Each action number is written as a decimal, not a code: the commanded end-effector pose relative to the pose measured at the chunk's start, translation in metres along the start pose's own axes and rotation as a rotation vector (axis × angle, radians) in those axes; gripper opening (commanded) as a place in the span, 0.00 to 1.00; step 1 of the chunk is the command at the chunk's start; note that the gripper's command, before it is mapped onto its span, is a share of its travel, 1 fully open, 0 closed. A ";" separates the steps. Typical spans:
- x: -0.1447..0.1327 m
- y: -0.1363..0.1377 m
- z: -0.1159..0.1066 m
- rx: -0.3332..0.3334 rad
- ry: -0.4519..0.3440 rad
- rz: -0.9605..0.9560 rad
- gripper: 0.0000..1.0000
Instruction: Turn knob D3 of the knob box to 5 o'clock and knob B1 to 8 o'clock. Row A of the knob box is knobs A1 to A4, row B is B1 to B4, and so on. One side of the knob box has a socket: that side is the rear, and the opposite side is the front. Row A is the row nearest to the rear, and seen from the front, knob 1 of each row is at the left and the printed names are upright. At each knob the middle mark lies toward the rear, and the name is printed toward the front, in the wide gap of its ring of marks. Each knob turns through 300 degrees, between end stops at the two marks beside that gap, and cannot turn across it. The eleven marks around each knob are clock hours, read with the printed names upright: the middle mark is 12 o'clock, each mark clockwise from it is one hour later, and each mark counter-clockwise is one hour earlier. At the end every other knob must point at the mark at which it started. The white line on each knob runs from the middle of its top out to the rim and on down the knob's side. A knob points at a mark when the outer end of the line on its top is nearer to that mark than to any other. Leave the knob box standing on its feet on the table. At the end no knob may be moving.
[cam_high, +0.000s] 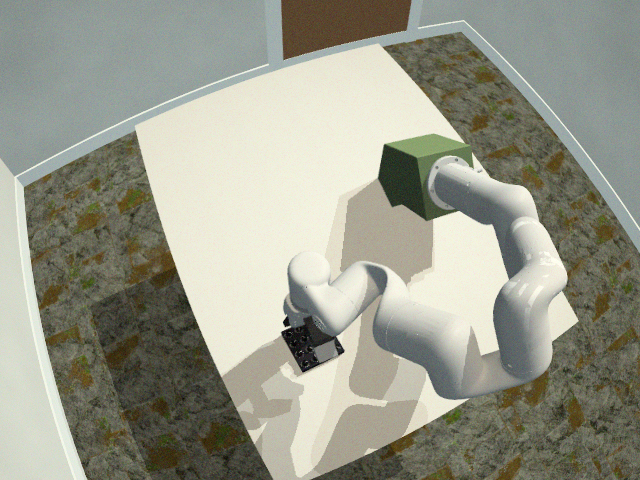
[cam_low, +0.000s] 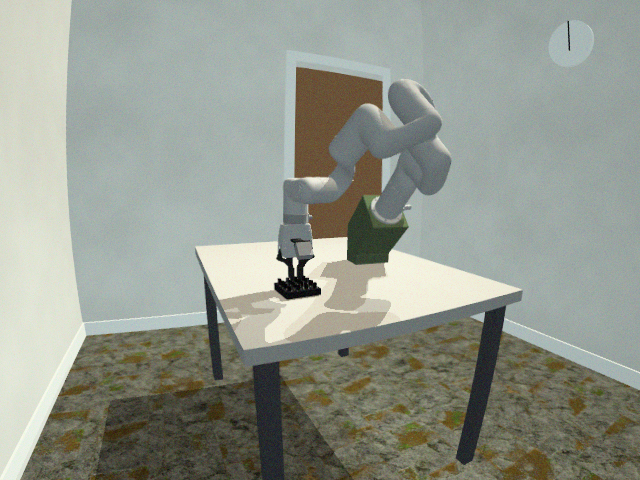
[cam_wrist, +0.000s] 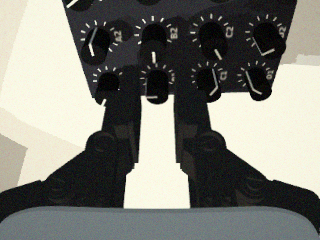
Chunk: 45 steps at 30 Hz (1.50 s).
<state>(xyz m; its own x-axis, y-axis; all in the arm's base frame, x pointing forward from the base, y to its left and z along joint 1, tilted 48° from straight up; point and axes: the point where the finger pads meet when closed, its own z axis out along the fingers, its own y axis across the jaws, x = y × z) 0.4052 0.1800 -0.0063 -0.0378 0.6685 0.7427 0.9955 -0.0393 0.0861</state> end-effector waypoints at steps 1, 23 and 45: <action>0.000 0.001 0.000 -0.002 0.000 0.000 0.19; 0.000 0.001 0.000 -0.002 0.000 0.000 0.19; 0.000 0.001 0.000 -0.002 0.000 0.000 0.08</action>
<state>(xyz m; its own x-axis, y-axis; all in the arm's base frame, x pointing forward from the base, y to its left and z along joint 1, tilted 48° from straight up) 0.4054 0.1805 -0.0067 -0.0379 0.6686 0.7427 0.9955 -0.0394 0.0863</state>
